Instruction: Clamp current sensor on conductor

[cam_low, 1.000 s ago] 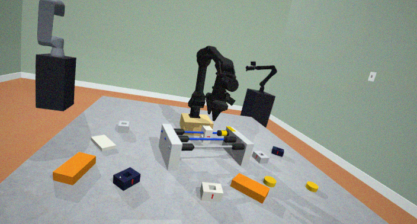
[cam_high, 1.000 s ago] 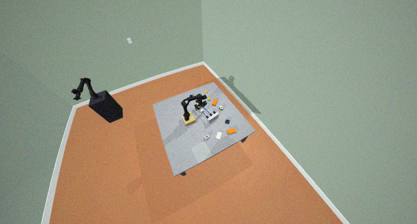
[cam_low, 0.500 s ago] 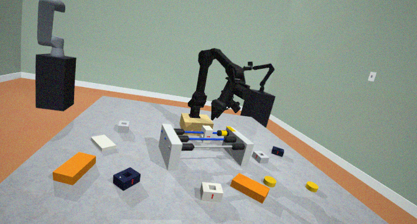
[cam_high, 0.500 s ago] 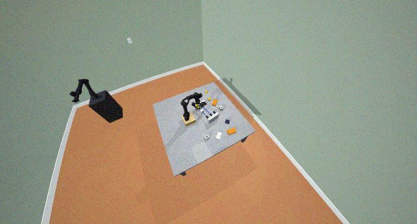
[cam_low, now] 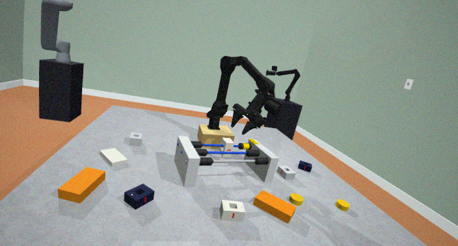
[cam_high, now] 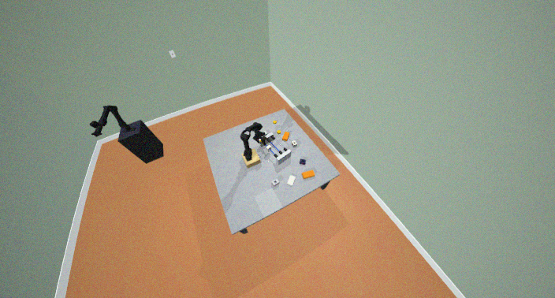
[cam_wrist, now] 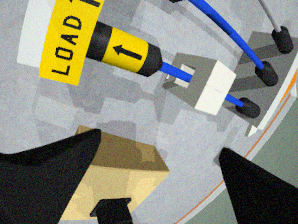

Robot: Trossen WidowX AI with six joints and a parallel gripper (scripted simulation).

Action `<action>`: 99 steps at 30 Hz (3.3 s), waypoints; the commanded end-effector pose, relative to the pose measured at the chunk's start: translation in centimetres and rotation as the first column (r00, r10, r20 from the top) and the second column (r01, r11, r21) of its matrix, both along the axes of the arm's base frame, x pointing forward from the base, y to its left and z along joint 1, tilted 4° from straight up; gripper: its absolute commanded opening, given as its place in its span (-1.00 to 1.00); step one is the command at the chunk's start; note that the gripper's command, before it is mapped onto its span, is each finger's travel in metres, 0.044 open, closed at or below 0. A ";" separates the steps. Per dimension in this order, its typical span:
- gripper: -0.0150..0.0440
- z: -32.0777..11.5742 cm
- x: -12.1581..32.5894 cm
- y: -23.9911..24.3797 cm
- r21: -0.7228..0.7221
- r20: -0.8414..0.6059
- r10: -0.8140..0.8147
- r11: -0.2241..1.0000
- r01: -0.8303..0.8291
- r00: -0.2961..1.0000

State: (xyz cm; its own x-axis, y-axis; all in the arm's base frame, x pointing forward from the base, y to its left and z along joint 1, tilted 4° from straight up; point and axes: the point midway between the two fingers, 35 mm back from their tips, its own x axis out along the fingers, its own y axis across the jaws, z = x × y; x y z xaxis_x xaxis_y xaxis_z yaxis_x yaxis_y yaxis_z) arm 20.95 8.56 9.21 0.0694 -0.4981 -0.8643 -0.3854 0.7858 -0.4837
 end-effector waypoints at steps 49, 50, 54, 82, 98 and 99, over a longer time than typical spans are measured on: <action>1.00 -0.6 -4.2 2.9 0.369 0.741 -0.573 0.784 0.500 0.351; 1.00 -0.6 -4.0 2.7 0.315 0.727 -0.547 0.803 0.506 0.416; 1.00 -0.7 -3.1 1.9 0.124 0.605 -0.444 0.873 0.473 0.661; 1.00 1.2 3.0 -3.3 0.294 -0.262 0.507 0.853 -0.432 0.821; 1.00 3.3 5.8 -6.8 0.478 -0.143 0.932 0.359 -0.801 0.332; 1.00 3.4 5.9 -6.9 0.481 -0.136 0.948 0.317 -0.818 0.288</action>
